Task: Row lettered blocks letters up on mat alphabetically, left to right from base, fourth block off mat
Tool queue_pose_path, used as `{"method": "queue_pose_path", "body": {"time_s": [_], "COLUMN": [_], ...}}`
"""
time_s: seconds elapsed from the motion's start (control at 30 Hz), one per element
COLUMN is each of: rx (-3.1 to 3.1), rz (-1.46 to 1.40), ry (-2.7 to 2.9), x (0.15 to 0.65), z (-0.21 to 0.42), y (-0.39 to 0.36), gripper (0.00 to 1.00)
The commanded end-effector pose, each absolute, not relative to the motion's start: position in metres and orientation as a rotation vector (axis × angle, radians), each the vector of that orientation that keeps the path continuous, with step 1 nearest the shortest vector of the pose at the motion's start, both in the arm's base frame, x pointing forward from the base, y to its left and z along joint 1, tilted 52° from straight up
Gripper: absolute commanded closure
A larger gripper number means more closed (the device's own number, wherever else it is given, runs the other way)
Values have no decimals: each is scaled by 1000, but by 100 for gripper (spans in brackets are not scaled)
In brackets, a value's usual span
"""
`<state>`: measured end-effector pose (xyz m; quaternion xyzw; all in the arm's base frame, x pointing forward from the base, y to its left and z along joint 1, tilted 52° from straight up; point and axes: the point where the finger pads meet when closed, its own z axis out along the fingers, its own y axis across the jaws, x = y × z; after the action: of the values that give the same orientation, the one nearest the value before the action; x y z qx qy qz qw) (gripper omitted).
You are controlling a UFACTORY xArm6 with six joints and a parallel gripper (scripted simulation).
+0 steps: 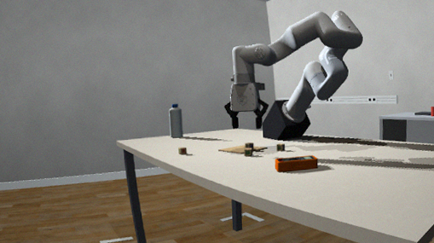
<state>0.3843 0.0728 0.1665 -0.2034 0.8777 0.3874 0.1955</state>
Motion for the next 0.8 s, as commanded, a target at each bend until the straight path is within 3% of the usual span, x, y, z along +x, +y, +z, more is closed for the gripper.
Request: {"method": "queue_pose_path", "body": {"time_s": [0.0, 0.3, 0.33, 0.77], "rx": [-682, -826, -826, -826], "rz": [1047, 995, 995, 995], "ry": [2396, 2315, 2315, 2315], "x": [388, 391, 391, 391], "z": [171, 176, 176, 176], "y": [75, 80, 80, 80], "gripper": [0, 0, 36, 36]}}
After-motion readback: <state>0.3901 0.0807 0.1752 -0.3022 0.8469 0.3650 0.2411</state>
